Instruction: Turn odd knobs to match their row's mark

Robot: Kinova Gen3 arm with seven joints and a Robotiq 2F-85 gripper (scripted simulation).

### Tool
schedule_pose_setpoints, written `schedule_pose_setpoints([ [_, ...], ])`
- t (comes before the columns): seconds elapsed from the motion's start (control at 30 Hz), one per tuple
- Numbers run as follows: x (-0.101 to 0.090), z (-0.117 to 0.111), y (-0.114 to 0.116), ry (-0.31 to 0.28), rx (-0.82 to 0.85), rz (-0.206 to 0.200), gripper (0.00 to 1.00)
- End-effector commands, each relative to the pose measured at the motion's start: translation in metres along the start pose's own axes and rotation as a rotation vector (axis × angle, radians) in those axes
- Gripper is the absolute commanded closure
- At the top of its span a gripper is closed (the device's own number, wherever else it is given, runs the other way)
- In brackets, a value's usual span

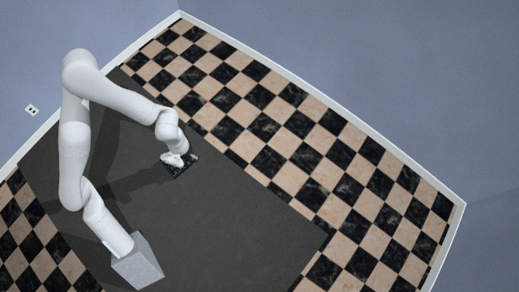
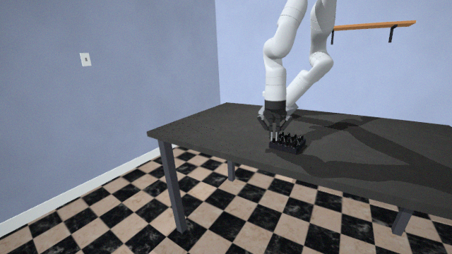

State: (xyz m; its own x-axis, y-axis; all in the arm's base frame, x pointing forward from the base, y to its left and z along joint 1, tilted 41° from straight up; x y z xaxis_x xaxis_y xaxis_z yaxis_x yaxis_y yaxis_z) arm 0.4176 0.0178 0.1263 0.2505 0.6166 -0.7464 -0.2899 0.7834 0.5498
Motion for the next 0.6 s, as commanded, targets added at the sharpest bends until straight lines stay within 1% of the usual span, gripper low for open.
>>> schedule_pose_setpoints([
  [0.0, 0.0002, 0.0008, -0.0003, 0.002, 0.060, -0.007, 0.92],
  [0.2, 0.0002, 0.0007, -0.0002, 0.002, 0.139, -0.006, 0.92],
  [0.57, 0.0003, 0.0006, -0.0002, 0.002, 0.192, -0.006, 0.92],
])
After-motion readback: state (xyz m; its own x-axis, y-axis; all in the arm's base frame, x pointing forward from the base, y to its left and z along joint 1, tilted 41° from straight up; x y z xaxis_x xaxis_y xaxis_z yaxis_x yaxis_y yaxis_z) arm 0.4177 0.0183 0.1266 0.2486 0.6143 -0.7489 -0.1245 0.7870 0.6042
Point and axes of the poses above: the point where the finger pads meet when closed, its own x axis out along the fingers, its own y axis across the jaws, z = x × y, the point moved 3 cm from there along -x, back along the fingers, and after that the axes turned 5 degrees about x, right-handed, at the moved point
